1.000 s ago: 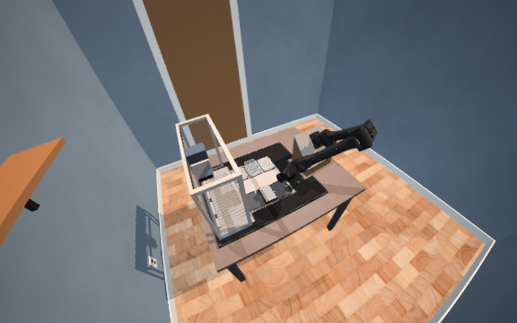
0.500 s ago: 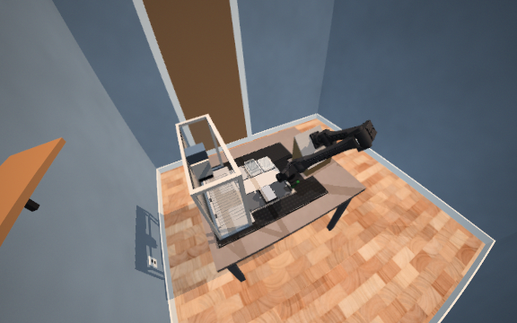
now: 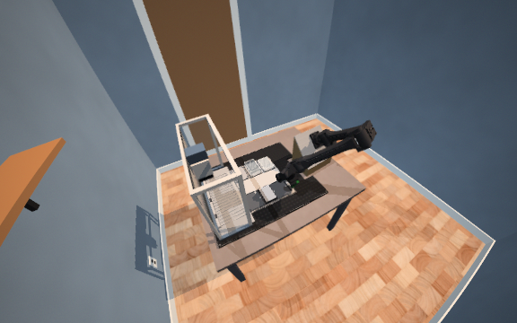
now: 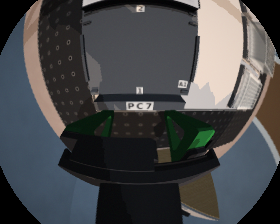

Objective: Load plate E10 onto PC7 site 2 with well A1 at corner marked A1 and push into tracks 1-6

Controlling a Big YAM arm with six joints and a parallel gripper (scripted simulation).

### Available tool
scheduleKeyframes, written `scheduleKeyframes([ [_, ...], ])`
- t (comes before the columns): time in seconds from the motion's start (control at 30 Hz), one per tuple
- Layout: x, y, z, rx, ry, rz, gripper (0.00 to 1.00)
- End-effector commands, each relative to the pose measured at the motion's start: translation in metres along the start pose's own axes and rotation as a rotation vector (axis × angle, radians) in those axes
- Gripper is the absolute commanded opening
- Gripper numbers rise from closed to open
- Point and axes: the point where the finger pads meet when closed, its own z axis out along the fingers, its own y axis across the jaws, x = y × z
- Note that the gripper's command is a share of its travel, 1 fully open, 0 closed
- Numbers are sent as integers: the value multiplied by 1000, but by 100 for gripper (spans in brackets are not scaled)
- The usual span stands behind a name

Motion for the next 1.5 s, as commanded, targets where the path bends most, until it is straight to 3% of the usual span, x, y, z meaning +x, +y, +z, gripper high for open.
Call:
scheduleKeyframes([
  [0.0,-28,-2,-9,-3,-43,-5,80],
  [1.47,-44,-5,-11,-4,-43,6,80],
])
